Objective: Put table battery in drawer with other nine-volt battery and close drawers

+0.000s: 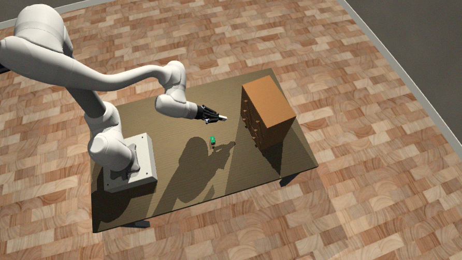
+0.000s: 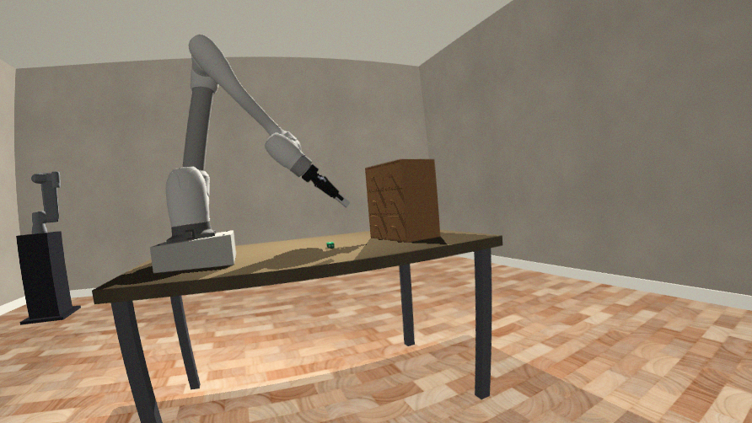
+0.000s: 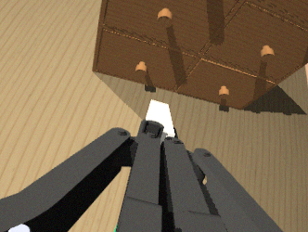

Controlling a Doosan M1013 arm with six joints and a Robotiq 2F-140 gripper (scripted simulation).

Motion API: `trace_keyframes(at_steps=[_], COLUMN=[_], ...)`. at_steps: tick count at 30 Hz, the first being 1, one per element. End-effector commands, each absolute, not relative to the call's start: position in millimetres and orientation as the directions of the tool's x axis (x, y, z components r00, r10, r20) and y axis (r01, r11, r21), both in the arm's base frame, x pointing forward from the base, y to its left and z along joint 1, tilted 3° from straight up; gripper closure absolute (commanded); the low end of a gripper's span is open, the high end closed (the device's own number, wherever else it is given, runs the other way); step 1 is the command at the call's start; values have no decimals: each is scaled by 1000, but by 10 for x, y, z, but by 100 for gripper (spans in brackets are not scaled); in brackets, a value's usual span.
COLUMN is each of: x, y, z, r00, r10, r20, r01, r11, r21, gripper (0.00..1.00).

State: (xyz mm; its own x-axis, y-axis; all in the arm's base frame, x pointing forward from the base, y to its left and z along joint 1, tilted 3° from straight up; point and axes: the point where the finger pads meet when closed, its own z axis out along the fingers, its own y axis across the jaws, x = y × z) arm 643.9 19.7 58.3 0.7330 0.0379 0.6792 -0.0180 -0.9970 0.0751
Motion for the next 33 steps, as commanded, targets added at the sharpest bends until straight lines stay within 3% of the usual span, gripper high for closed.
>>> trace_keyframes(at_steps=[1, 12, 23, 24, 33], x=[6531, 6676, 6696, 6696, 6696], y=[185, 196, 197, 197, 197], z=[472, 316, 293, 293, 293], r00=[575, 419, 393, 393, 393], r10=[20, 8, 7, 7, 7], r20=[818, 908, 919, 919, 919], r01=[65, 65, 64, 64, 64], r11=[-998, -998, -998, -998, -998], r21=[-21, -21, -20, -20, -20], gripper=[100, 100, 100, 80, 80])
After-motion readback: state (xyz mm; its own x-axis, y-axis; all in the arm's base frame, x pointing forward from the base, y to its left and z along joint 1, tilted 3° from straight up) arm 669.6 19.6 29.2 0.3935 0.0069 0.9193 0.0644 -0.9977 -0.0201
